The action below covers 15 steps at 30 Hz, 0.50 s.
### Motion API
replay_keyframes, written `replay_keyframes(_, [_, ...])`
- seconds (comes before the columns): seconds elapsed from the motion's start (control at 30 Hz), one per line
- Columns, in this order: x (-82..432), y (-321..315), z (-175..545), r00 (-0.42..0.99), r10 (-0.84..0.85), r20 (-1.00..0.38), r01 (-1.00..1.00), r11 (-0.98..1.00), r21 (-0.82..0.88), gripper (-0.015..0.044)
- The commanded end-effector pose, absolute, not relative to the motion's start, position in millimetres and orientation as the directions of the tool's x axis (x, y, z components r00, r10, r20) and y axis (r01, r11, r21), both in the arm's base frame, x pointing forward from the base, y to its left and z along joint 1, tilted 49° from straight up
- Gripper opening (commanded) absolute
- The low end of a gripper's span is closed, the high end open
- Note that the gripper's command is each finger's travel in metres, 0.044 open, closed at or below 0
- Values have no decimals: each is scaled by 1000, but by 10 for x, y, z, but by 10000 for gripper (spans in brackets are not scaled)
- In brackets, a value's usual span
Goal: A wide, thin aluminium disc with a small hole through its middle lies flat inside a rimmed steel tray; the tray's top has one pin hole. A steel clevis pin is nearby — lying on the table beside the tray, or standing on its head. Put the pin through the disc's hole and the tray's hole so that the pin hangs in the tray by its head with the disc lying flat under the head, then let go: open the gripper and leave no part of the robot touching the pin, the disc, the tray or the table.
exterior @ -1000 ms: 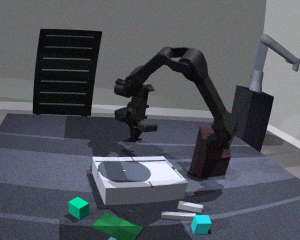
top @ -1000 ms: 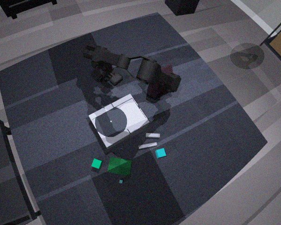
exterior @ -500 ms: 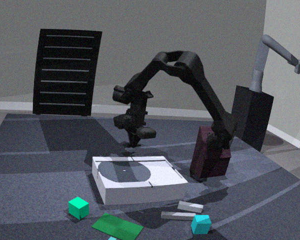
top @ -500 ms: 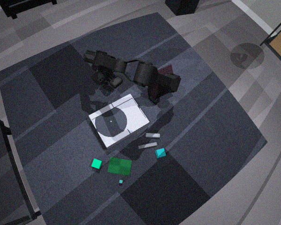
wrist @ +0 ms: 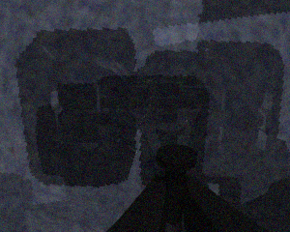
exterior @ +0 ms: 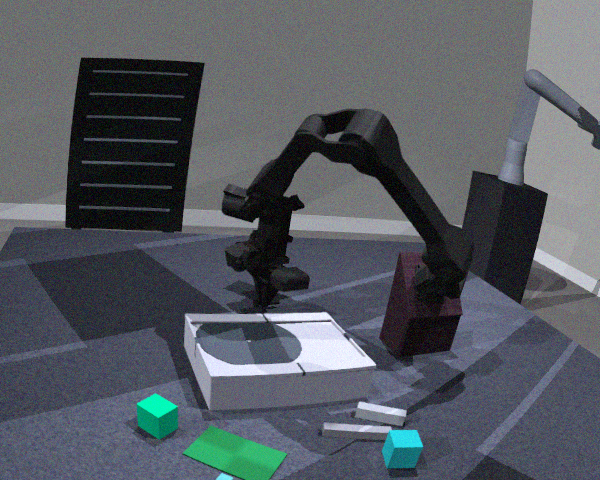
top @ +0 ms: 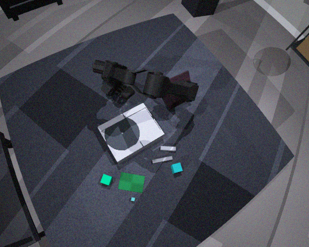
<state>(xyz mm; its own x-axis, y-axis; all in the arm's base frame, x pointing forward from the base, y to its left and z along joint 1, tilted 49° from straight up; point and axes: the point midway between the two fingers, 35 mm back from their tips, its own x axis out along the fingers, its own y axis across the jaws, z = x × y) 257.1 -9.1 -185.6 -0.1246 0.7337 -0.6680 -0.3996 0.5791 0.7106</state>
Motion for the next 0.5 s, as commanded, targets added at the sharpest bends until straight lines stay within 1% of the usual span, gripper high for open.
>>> replay_keyframes(0.0, [2539,-26,-1899,-127,738,-663,-392,577,717,0])
replay_keyframes(0.47, [2537,-10,-1913,-127,738,-663,-392,577,717,0])
